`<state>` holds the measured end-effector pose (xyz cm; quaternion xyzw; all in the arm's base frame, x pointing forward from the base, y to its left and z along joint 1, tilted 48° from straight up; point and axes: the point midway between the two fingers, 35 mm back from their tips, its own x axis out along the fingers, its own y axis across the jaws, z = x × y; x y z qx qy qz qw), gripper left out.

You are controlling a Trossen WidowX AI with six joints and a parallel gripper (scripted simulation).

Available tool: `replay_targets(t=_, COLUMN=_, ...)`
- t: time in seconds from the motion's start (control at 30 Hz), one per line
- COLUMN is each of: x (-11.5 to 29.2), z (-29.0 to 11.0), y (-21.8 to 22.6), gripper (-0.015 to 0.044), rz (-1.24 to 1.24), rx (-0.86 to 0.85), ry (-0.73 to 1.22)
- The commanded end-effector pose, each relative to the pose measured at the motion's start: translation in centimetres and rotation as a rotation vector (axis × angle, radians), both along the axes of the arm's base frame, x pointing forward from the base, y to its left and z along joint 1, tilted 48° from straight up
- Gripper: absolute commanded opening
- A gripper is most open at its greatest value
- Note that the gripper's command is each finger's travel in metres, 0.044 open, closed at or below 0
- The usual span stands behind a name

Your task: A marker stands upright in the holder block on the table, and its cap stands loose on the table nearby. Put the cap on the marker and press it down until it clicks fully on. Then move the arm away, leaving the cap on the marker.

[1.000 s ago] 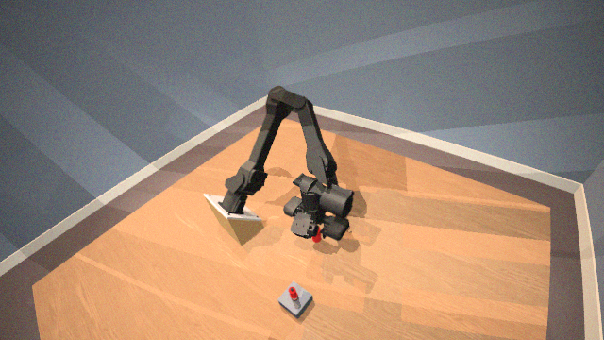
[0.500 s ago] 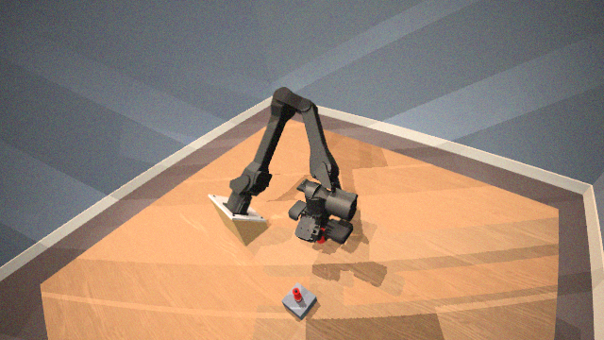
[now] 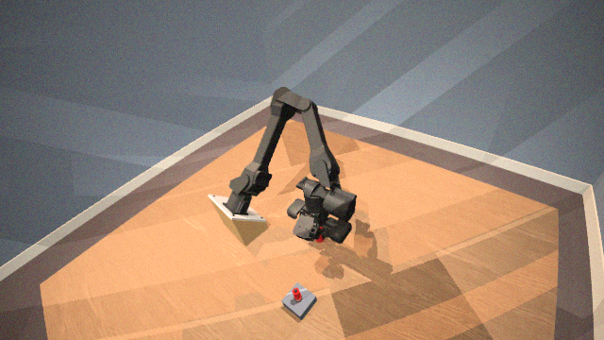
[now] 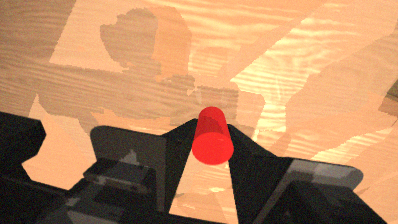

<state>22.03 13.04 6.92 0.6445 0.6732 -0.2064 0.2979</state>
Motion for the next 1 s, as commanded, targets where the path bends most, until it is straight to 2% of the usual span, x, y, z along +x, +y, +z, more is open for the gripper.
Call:
replay_targets(t=0.0, x=0.3, z=0.7, y=-0.7, gripper=0.0000, rz=-0.001, rx=-0.002, ry=-0.011)
replay_targets(t=0.63, x=0.1, z=3.5, y=-3.7, gripper=0.0000, rz=-0.001, rx=0.001, ry=-0.010)
replay_targets(t=0.97, x=1.4, z=3.2, y=-4.9, gripper=0.0000, rz=-0.004, rx=-0.007, ry=-0.011)
